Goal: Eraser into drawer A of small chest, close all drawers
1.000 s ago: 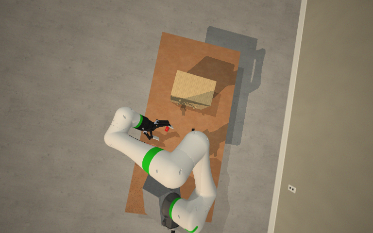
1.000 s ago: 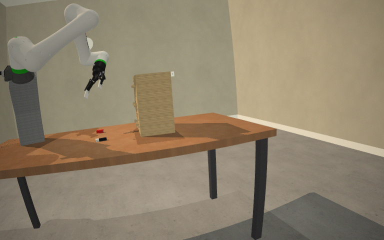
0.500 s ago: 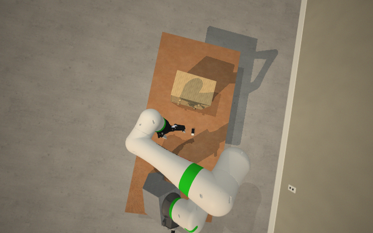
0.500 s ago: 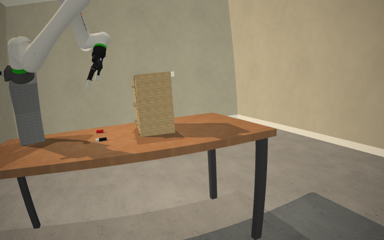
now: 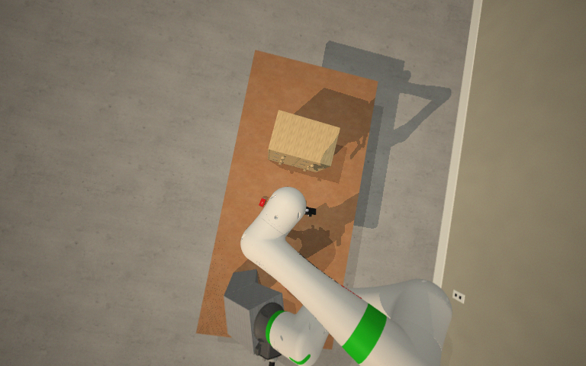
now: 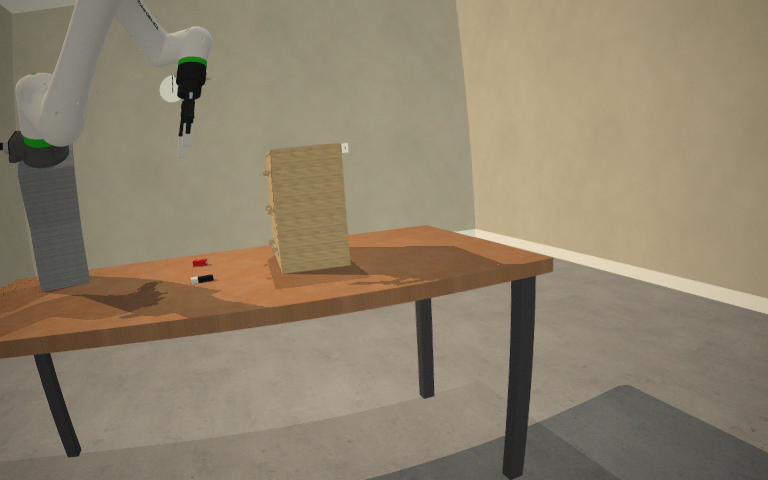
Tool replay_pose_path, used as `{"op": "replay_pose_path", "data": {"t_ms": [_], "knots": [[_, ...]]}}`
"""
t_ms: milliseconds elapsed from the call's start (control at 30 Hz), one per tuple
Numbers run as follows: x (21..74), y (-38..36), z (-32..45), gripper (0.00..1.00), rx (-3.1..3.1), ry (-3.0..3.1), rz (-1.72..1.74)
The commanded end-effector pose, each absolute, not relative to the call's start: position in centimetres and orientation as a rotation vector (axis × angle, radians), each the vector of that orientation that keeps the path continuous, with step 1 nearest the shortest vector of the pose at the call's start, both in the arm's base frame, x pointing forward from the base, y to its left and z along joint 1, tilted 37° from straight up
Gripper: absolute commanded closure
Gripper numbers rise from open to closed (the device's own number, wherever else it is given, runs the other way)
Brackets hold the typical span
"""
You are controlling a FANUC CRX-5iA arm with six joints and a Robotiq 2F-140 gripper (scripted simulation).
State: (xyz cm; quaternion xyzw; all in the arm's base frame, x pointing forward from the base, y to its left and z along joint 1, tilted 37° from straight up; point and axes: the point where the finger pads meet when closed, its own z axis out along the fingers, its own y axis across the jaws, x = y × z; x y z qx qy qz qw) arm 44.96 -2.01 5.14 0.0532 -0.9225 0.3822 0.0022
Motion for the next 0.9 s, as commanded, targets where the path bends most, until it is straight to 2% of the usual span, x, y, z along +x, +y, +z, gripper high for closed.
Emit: {"op": "replay_pose_path", "data": {"t_ms": [0,200,867], "knots": [[44.7,-3.0,8.4,0.00,0.080,-3.046,1.103],[44.6,-3.9,11.0,0.00,-0.005,-3.153,1.018],[44.5,-4.0,11.4,0.00,-0.021,-3.171,1.003]]}}
